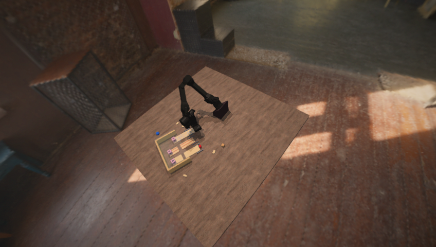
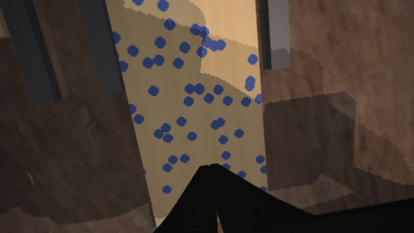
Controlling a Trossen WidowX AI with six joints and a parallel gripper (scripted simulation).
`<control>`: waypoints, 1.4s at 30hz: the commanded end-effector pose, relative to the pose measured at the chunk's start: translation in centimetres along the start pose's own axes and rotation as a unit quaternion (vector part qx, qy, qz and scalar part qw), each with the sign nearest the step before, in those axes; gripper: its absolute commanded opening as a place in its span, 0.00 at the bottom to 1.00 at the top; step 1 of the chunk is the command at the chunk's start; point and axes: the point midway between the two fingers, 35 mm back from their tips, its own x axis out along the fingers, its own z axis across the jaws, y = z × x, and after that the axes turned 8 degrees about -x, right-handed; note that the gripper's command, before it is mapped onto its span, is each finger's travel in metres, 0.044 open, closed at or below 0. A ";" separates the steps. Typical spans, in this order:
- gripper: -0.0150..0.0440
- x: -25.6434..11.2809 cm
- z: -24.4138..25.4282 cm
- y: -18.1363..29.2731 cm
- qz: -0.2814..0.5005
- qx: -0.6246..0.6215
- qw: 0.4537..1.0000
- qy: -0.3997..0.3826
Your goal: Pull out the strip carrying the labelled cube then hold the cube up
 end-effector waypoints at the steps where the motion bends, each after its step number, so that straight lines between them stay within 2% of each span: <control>1: 0.25 0.3 0.0 1.1 0.008 -0.001 1.000 0.002; 42: 0.25 0.2 0.9 7.4 0.010 -0.002 1.000 0.002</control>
